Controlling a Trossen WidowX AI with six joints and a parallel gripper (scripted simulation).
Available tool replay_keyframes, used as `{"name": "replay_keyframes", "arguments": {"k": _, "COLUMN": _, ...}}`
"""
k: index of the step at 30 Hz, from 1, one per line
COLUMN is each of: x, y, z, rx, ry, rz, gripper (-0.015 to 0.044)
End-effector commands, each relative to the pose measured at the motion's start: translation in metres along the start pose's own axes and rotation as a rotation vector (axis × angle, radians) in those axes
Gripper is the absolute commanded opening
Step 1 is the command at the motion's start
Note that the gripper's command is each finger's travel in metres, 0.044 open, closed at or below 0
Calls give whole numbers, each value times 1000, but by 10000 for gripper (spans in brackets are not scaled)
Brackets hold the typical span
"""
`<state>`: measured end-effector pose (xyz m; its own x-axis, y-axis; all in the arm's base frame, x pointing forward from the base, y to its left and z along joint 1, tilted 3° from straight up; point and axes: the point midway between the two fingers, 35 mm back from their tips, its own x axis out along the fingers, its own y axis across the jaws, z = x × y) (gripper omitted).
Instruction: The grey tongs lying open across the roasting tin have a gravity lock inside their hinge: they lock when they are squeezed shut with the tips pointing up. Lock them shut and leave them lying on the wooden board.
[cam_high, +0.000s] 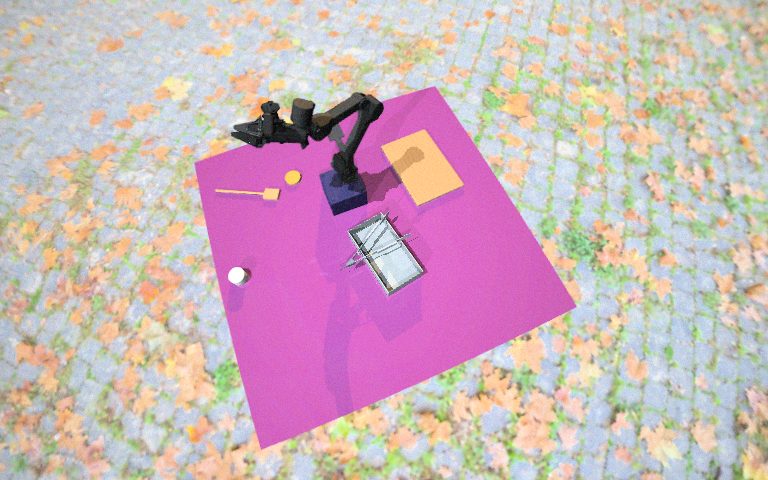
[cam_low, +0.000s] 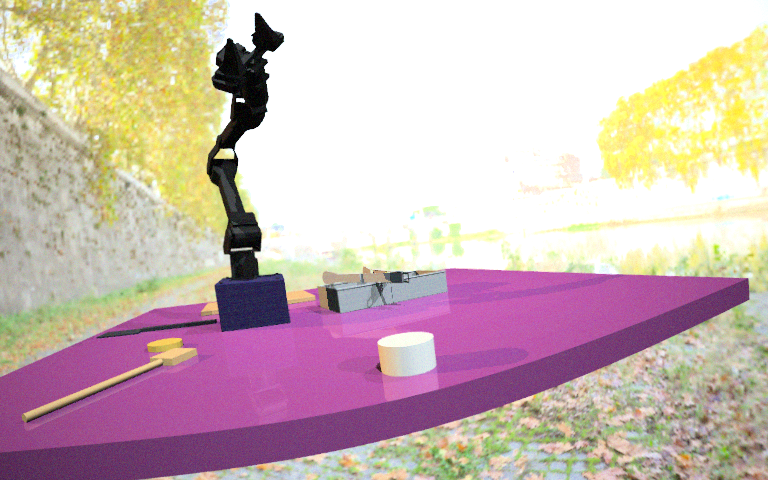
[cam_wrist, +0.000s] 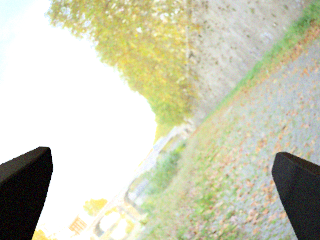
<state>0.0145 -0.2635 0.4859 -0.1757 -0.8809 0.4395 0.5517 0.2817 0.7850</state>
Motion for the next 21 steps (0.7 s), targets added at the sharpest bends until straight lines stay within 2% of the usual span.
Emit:
{"name": "replay_keyframes", "arguments": {"k": 1, "x": 2, "y": -6, "z": -55, "rx": 5, "ry": 194, "rz": -35, "gripper": 440}}
{"name": "replay_keyframes", "arguments": {"k": 6, "x": -12, "y": -15, "z": -138, "rx": -21, "ry": 478, "rz": -94, "gripper": 440}}
{"name": "replay_keyframes", "arguments": {"k": 11, "x": -48, "y": -21, "z": -214, "rx": -54, "ry": 762, "rz": -151, "gripper": 440}}
{"name": "replay_keyframes", "arguments": {"k": 16, "x": -100, "y": -27, "z": -275, "rx": -122, "ry": 1022, "rz": -199, "gripper": 440}}
{"name": "replay_keyframes", "arguments": {"k": 21, "x": -170, "y": -37, "z": -326, "rx": -221, "ry": 1303, "rz": -265, "gripper": 440}}
